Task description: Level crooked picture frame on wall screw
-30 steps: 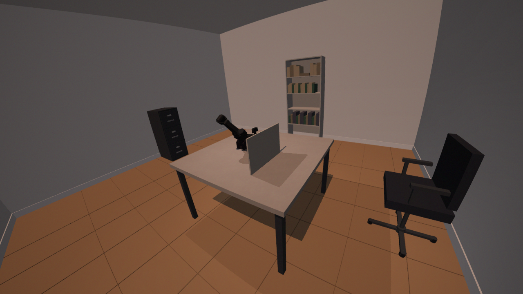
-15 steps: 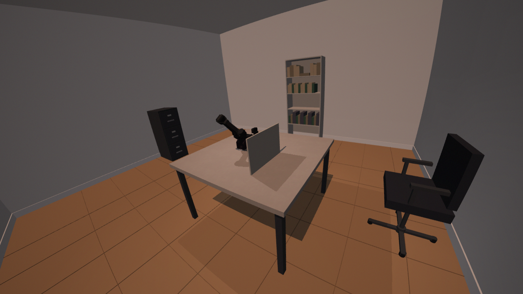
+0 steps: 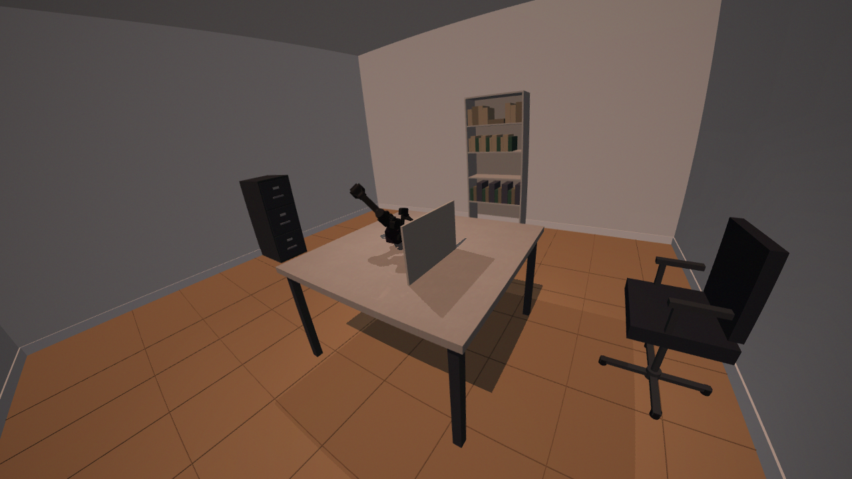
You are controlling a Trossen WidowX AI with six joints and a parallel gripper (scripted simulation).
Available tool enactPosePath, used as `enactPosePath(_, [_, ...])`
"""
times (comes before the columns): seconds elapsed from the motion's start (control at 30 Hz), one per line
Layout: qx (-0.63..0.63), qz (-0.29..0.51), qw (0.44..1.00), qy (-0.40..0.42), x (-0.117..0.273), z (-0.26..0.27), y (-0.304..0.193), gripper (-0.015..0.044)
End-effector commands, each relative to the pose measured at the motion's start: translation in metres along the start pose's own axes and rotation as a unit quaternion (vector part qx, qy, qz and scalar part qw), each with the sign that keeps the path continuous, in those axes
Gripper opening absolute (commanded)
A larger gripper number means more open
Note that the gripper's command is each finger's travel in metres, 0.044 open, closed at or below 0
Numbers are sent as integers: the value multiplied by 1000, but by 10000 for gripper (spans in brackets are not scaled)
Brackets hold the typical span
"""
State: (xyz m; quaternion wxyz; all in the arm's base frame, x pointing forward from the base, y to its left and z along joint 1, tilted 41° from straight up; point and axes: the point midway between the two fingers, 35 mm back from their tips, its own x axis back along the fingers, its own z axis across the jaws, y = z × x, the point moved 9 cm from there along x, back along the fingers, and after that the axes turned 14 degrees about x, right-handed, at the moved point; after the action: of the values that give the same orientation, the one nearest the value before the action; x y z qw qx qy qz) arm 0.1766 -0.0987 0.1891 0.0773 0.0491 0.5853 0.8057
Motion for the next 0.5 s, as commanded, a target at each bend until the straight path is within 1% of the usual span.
enactPosePath(0.0, [2,-4,1000,2,9,0,9,260])
enactPosePath(0.23, [9,2,1000,4,47,7,25,260])
enactPosePath(0.47, [13,10,1000,9,85,24,25,260])
